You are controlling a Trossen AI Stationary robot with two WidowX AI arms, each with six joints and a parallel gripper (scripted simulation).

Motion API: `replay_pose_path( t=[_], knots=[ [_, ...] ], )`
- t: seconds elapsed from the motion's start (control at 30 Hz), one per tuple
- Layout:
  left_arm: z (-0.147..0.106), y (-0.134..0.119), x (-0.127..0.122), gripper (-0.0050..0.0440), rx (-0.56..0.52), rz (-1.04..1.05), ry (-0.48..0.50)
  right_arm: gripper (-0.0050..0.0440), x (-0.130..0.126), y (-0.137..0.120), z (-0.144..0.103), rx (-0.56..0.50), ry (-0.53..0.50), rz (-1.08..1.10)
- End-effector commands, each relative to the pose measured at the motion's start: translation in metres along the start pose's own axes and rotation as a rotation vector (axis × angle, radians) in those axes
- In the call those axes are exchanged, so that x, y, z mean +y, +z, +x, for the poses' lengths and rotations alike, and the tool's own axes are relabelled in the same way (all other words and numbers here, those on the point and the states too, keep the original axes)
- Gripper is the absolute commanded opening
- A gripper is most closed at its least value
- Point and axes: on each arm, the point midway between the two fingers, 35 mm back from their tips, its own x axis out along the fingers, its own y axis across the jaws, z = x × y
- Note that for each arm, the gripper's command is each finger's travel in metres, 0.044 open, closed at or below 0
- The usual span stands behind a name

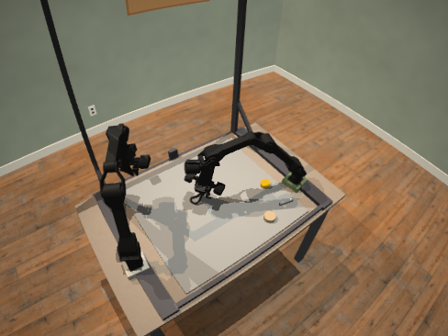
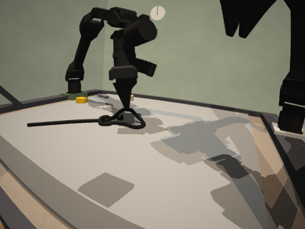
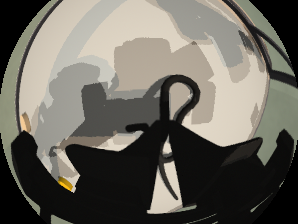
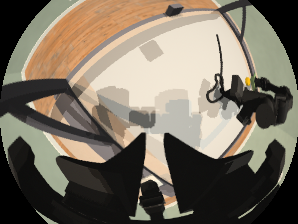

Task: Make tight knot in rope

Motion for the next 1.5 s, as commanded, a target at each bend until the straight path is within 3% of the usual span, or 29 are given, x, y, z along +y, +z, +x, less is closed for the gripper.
replay_pose_path(
  t=[0.0,1.47],
  knots=[
    [-0.018,0.004,-0.006,0.0035,-0.023,-0.002,-0.029,0.0085,-0.002,-0.001,-0.008,-0.024,0.004,0.007],
    [-0.022,-0.026,0.011,0.0035,-0.019,-0.003,-0.029,0.0085,-0.002,-0.001,-0.008,-0.024,0.004,0.007]
  ],
)
